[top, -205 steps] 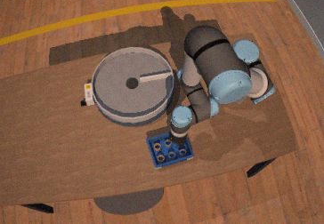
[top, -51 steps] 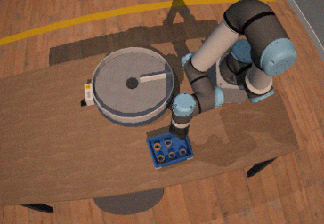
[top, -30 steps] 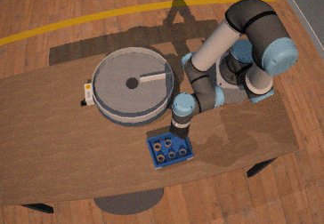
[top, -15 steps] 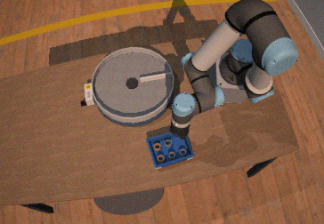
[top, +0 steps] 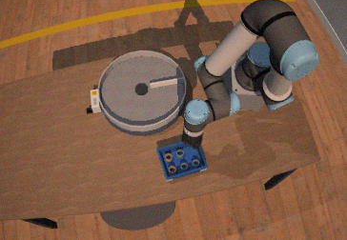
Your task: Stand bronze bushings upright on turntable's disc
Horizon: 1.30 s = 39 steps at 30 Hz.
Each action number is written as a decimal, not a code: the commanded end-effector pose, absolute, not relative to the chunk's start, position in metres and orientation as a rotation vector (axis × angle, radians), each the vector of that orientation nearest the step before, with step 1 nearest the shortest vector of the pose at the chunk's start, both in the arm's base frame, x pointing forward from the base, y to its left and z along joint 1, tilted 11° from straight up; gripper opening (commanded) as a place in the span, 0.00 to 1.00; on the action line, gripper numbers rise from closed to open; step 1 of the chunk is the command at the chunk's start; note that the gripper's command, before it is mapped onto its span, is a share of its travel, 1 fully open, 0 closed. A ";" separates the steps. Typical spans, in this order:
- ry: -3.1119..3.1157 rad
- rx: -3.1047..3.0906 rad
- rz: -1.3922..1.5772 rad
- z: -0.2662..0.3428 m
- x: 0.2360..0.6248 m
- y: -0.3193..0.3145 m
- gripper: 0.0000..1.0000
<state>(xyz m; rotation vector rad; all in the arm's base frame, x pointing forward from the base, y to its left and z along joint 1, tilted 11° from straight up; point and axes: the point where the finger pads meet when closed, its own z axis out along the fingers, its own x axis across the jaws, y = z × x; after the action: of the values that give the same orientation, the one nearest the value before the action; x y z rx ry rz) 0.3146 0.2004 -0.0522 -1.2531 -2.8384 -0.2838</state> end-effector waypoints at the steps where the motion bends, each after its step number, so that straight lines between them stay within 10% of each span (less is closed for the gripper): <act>1: -2.839 -1.256 -0.287 -0.052 0.316 0.197 0.00; 39: -2.836 -1.255 -0.287 -0.068 0.329 0.107 0.00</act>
<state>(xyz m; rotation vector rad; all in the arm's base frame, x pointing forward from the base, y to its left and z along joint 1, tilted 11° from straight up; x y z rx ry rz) 0.3262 0.1311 -0.0632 -1.2638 -2.8360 -0.2834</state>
